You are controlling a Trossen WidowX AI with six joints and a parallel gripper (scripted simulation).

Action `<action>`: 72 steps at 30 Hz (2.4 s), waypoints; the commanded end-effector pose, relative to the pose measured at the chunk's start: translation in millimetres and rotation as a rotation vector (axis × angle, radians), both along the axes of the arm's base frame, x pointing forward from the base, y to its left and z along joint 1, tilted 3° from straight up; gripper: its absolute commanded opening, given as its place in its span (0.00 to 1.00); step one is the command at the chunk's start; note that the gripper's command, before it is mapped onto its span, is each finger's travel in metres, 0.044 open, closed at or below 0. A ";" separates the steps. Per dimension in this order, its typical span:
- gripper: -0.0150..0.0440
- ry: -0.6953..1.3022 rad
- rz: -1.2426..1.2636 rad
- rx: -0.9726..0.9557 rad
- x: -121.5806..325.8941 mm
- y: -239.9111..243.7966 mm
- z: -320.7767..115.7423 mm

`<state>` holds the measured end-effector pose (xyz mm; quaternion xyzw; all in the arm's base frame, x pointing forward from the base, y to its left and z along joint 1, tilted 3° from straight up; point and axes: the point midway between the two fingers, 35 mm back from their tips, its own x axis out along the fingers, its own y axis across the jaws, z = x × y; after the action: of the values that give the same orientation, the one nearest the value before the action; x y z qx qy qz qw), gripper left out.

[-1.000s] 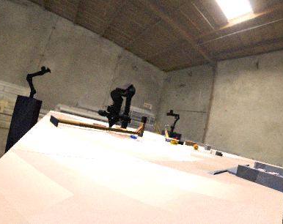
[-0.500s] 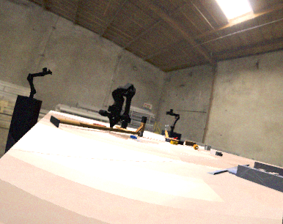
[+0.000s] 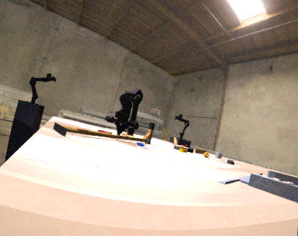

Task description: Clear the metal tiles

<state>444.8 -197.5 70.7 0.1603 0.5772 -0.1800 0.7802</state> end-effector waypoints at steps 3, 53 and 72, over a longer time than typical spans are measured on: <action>0.25 0.009 -0.002 0.005 6.8 3.8 -4.9; 0.25 0.005 -0.002 0.007 49.2 29.3 -2.0; 0.25 -0.017 -0.002 0.000 57.8 34.0 12.4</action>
<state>503.3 -162.8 77.5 0.1620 0.5723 -0.1792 0.7837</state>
